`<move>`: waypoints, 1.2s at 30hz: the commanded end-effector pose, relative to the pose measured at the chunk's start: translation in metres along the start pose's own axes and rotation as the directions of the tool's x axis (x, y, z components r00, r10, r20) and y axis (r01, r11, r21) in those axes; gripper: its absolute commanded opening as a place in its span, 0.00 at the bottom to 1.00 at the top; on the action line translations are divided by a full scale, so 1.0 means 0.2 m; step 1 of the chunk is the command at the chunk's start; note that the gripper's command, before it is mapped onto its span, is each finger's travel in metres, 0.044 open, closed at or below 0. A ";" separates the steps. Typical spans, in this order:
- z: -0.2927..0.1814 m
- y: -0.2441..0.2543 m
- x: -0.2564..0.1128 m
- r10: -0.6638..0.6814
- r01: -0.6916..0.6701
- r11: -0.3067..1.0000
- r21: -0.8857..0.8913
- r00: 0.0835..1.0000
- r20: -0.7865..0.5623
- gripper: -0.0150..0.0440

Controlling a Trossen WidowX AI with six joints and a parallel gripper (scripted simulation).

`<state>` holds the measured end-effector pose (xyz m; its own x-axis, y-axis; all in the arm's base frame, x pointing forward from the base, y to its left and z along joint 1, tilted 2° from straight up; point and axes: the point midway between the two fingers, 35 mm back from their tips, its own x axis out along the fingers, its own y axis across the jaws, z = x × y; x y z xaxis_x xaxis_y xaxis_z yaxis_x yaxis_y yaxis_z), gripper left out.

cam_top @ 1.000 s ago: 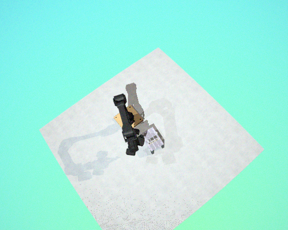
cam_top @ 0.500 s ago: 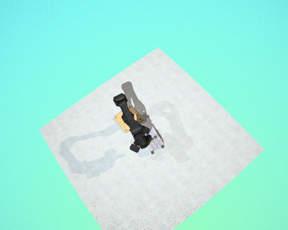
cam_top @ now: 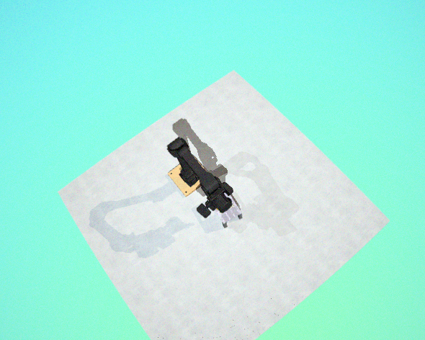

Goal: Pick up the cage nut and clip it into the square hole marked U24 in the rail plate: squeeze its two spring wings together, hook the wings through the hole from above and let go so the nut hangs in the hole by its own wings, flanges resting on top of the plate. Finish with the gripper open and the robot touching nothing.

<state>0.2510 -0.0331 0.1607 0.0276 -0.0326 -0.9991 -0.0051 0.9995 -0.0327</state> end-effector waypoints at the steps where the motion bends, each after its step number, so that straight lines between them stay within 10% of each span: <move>1: 0.00 0.06 0.00 -0.003 0.003 0.997 0.082 1.000 0.003 0.32; 36: 0.01 0.20 0.10 0.001 0.000 0.966 0.260 1.000 -0.003 0.32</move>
<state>0.2530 0.0066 0.1428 0.0246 -0.0311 -0.9992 0.2509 0.9677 -0.0240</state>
